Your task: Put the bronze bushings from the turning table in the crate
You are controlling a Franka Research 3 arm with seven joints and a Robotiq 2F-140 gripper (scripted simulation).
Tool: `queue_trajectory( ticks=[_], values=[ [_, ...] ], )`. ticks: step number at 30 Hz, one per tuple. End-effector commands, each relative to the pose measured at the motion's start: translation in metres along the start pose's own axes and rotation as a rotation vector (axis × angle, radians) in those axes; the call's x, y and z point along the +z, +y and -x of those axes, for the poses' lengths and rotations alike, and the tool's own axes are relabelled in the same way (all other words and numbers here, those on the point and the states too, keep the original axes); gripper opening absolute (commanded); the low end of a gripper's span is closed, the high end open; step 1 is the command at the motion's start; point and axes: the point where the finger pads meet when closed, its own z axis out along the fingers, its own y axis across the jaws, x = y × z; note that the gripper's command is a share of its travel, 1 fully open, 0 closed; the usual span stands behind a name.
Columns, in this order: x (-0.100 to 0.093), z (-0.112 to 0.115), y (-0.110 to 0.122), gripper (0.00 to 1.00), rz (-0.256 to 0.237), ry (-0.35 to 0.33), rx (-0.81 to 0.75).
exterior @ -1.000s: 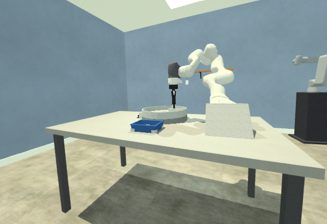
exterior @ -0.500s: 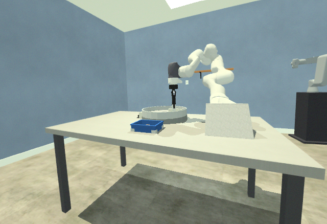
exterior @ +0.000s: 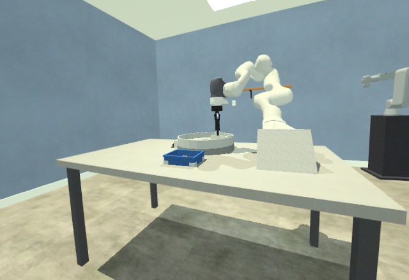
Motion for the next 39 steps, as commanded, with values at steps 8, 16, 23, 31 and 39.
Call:
queue_trajectory(
  ticks=[8,16,23,31,39],
  values=[
    [-0.001,0.001,0.002,0.24,0.003,-0.002,-0.002],
    [-0.001,0.001,0.002,0.24,0.003,-0.002,-0.002],
    [0.000,0.001,0.002,0.24,0.003,-0.002,-0.002],
    [0.006,0.001,0.002,0.24,0.003,-0.002,-0.002],
    [0.019,0.001,0.002,0.24,0.003,-0.002,-0.002]
  ],
)
